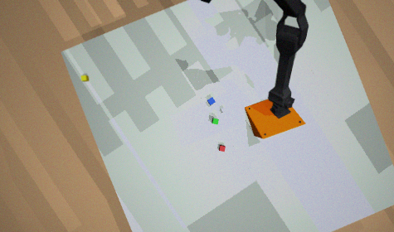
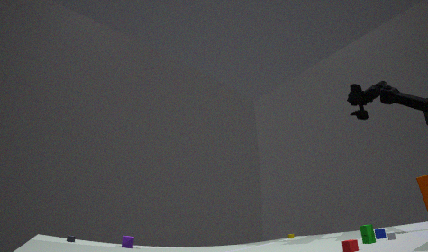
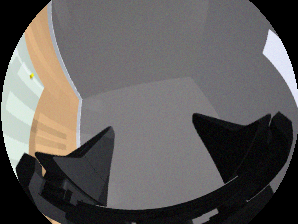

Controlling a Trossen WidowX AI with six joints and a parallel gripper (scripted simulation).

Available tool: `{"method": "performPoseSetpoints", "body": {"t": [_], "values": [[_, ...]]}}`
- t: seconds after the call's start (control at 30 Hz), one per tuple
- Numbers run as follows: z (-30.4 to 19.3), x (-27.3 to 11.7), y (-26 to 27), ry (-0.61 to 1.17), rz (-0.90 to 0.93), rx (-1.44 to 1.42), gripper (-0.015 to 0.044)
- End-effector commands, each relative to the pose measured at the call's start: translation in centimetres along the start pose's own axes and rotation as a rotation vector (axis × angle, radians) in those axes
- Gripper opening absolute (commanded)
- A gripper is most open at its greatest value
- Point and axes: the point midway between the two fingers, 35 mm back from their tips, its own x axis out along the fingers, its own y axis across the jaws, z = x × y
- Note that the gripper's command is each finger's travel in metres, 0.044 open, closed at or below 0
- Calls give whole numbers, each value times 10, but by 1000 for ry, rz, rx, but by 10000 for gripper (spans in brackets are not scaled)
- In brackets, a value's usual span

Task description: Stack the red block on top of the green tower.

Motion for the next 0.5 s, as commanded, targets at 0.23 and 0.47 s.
{"method": "performPoseSetpoints", "body": {"t": [0.23, 0.47], "values": [[77, 13, 18, -144, 76, 207, 440], [159, 15, 48, -272, 218, 414, 440]]}}
